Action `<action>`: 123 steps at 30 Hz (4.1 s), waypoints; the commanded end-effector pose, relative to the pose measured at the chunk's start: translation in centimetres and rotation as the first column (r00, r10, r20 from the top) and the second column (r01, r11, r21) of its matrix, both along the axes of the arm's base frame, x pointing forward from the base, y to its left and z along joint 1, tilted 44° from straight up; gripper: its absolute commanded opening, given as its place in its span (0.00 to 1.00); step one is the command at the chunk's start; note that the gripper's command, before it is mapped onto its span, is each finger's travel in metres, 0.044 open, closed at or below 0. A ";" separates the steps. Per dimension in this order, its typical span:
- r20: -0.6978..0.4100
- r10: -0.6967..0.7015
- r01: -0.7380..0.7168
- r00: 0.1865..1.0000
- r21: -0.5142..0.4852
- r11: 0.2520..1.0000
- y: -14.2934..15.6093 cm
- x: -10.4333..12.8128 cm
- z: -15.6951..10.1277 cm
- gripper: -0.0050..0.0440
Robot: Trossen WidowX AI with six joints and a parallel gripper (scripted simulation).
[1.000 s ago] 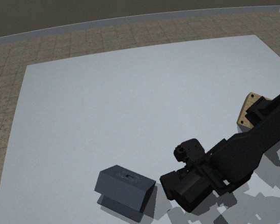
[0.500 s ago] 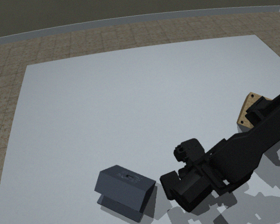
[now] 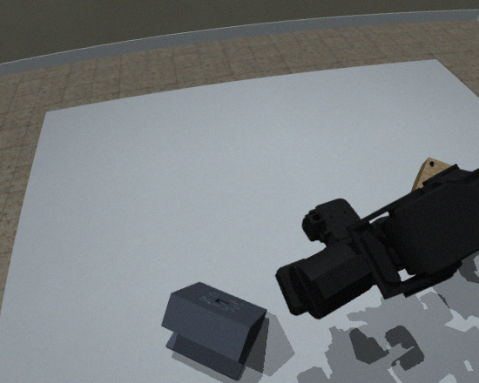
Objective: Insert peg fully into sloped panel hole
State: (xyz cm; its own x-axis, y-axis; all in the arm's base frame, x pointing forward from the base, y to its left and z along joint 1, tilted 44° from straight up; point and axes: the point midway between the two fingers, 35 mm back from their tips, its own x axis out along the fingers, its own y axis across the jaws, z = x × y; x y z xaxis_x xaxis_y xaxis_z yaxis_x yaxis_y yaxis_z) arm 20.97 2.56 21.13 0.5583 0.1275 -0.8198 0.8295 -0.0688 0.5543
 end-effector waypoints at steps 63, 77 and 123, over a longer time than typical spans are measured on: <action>-0.001 0.005 -0.005 1.000 0.052 0.999 -13.2 7.2 -0.9 0.10; -0.025 -0.004 0.009 1.000 0.209 0.978 -12.8 7.0 -1.7 0.10; -0.074 -0.093 0.119 0.993 0.685 0.718 -12.5 7.0 -2.0 0.10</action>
